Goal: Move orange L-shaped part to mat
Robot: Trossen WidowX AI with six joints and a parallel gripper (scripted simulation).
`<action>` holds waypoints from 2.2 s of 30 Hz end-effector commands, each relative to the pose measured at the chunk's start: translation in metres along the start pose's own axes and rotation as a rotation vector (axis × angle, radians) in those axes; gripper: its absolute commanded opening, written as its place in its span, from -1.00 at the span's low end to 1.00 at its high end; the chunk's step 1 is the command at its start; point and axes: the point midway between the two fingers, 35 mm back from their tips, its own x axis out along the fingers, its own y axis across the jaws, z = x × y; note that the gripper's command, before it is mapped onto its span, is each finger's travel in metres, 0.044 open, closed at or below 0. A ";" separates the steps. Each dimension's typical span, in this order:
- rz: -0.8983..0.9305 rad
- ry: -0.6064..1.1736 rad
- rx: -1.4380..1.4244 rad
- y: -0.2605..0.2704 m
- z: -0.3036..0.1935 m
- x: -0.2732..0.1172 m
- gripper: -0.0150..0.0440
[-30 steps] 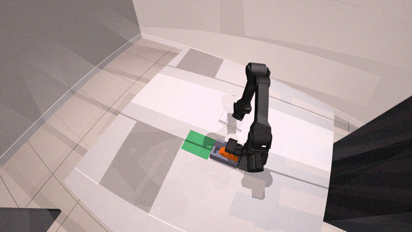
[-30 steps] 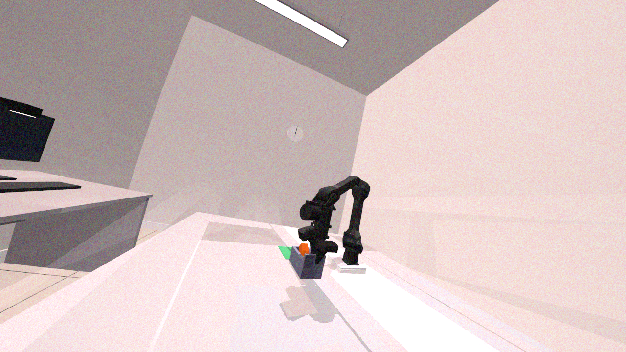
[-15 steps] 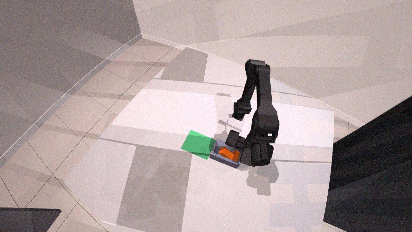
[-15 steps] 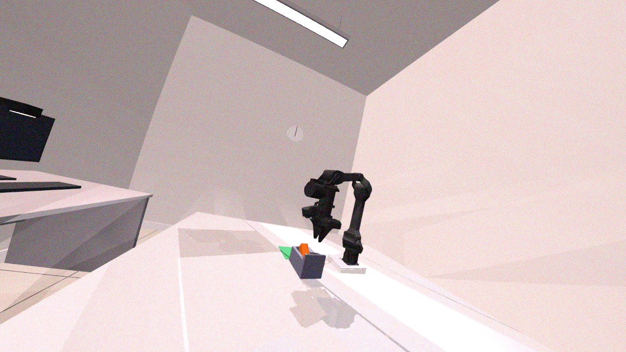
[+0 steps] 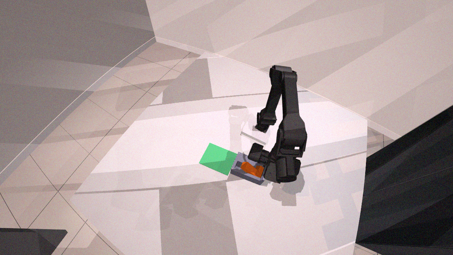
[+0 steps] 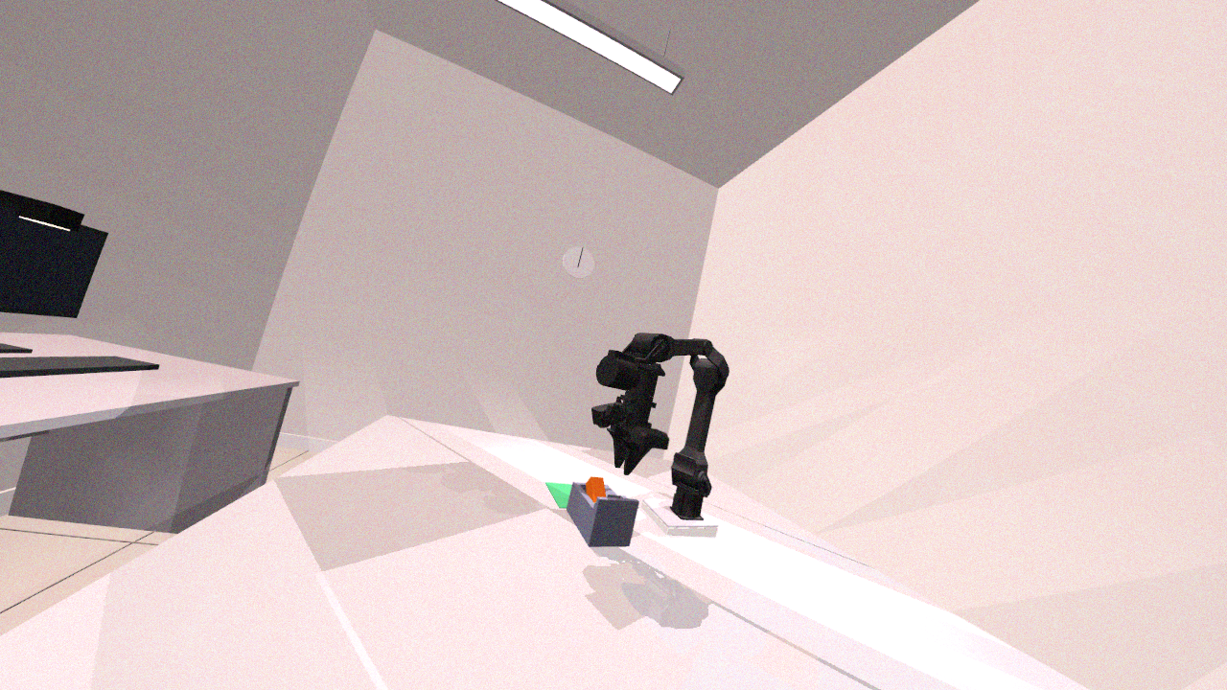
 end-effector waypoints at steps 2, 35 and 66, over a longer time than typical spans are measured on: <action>-0.001 0.003 0.000 0.000 0.000 0.001 0.12; -0.015 -0.001 1.565 -0.079 0.010 0.015 0.46; -0.015 -0.001 1.565 -0.080 0.010 0.066 0.46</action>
